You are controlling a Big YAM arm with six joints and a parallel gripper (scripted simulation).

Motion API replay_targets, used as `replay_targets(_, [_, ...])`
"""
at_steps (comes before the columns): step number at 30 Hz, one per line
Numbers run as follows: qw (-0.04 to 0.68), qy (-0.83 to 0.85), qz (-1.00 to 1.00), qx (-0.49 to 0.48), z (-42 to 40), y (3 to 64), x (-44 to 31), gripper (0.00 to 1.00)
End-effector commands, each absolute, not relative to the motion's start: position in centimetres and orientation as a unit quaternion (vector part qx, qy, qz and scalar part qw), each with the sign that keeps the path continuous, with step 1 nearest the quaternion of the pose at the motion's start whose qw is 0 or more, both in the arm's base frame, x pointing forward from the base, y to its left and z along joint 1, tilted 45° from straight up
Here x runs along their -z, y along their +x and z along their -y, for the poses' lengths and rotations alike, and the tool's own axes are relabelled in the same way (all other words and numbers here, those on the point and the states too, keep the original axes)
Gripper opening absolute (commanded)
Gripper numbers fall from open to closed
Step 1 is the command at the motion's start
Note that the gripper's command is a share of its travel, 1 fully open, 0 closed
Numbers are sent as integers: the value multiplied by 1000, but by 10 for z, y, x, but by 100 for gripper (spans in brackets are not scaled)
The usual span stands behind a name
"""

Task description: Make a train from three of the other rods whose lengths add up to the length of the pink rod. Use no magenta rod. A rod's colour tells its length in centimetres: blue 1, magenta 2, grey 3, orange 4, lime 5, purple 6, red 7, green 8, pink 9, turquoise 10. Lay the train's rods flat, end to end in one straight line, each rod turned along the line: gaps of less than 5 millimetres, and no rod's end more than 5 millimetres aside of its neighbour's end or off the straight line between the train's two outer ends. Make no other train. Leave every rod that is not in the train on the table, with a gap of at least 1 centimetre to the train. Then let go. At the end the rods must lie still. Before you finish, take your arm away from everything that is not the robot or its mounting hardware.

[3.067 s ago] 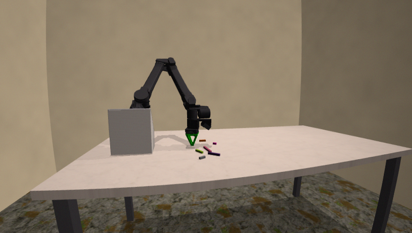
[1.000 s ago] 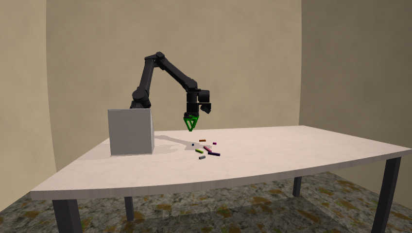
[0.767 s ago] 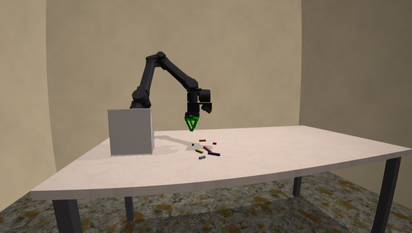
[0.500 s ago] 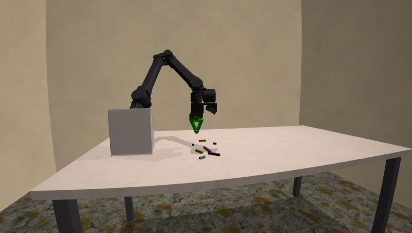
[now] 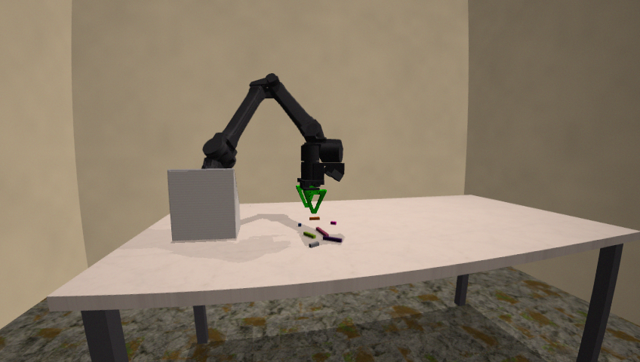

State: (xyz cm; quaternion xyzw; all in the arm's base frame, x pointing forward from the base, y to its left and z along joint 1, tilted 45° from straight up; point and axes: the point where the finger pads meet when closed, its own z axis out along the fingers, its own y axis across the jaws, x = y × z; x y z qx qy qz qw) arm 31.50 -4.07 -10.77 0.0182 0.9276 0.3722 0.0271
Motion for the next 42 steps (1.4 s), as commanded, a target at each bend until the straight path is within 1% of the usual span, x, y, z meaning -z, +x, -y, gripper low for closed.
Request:
replay_targets(1, [55, -39, -928, -366, 44, 337, 103, 100])
replay_targets(5, [77, -29, -931, -356, 59, 343, 94, 100])
replay_targets(7, [86, -75, -928, -354, 78, 335, 130, 100])
replay_targets(13, [101, -130, -920, -357, 97, 324, 160, 100])
replay_targets(16, [96, -146, -916, -360, 85, 327, 159, 100])
replay_targets(20, [111, -152, -919, -347, 92, 337, 150, 100])
replay_targets(22, [117, -159, -916, -350, 108, 322, 175, 100])
replay_targets(27, [121, -175, -911, -353, 112, 316, 185, 100])
replay_targets(28, [115, -189, -908, -355, 102, 320, 185, 23])
replay_targets(32, [125, -197, -909, -344, 106, 327, 175, 23])
replay_targets(34, [129, -181, -912, -344, 115, 321, 176, 23])
replay_targets(36, [129, -181, -912, -344, 115, 321, 176, 23])
replay_targets(37, [117, -182, -909, -356, 104, 315, 185, 23])
replay_targets(42, [119, -183, -910, -352, 105, 318, 181, 23])
